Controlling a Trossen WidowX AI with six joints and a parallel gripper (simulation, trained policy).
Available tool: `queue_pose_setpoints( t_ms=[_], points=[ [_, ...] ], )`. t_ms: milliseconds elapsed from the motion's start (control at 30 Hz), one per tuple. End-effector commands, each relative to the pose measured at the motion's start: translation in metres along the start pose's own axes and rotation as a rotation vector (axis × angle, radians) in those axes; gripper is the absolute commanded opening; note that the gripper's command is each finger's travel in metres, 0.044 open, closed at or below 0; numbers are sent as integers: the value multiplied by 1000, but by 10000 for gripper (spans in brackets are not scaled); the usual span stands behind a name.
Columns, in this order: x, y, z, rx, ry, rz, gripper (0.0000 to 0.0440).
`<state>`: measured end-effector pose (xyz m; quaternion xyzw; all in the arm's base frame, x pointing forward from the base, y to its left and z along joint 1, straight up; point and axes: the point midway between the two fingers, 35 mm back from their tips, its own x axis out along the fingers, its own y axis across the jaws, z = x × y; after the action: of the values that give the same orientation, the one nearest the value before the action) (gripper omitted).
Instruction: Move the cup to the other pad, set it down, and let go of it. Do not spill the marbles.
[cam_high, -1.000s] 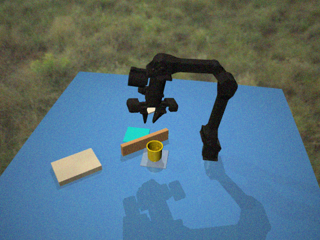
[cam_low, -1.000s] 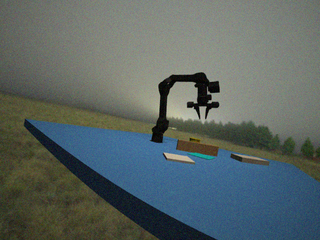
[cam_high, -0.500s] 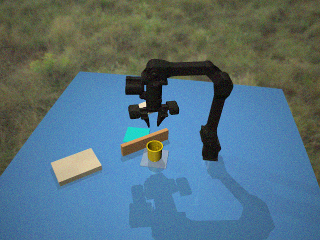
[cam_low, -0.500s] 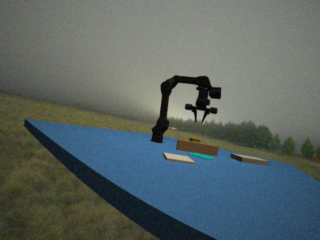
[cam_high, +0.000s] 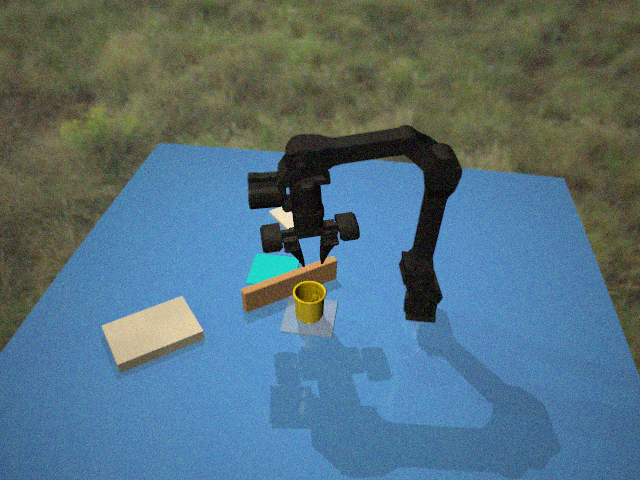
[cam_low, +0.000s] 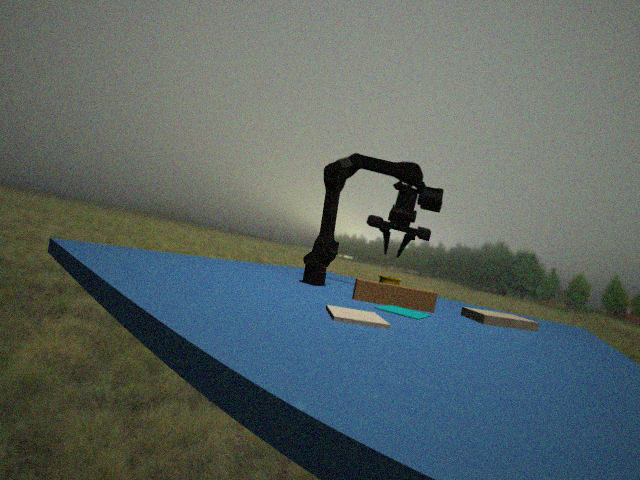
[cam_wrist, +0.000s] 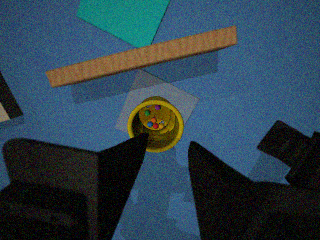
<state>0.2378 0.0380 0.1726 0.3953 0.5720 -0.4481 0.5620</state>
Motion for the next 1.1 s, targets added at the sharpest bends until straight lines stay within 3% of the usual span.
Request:
queue_pose_setpoints(
  t_ms=[0,1067],
  points=[
    [11,-1,0,10,-7,-31,165],
    [100,-10,-8,-44,-33,-141,175]
  ],
)
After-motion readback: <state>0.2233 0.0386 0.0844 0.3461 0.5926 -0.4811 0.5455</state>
